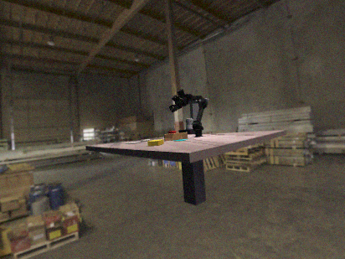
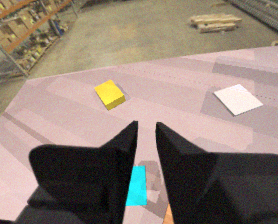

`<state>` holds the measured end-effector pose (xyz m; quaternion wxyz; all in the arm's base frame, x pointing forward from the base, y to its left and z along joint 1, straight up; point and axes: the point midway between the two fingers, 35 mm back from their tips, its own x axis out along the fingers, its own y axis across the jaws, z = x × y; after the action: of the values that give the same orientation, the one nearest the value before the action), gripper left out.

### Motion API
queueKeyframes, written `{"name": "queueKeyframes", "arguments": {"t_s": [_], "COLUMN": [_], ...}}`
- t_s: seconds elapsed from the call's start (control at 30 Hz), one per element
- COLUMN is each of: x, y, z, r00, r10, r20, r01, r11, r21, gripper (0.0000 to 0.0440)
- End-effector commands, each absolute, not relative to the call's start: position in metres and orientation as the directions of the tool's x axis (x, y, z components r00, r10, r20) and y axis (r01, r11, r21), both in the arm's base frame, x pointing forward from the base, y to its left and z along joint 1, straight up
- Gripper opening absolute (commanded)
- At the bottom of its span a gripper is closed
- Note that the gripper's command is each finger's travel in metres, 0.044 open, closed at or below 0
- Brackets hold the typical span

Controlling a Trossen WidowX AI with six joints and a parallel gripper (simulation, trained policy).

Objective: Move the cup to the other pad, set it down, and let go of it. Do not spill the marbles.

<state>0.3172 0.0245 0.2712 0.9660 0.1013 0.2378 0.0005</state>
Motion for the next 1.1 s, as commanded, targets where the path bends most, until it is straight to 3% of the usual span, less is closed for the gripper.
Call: {"name": "queueKeyframes", "arguments": {"t_s": [0.0,1.07], "x": [0.316,0.290], "y": [0.028,0.025], "z": [0.266,0.223], "r00": [0.850,0.455], "r10": [0.058,0.003], "r20": [-0.523,-0.891], "r01": [0.062,0.146], "r11": [0.976,0.986], "r21": [0.209,0.078], "gripper": [0.0074,0.0111]}}
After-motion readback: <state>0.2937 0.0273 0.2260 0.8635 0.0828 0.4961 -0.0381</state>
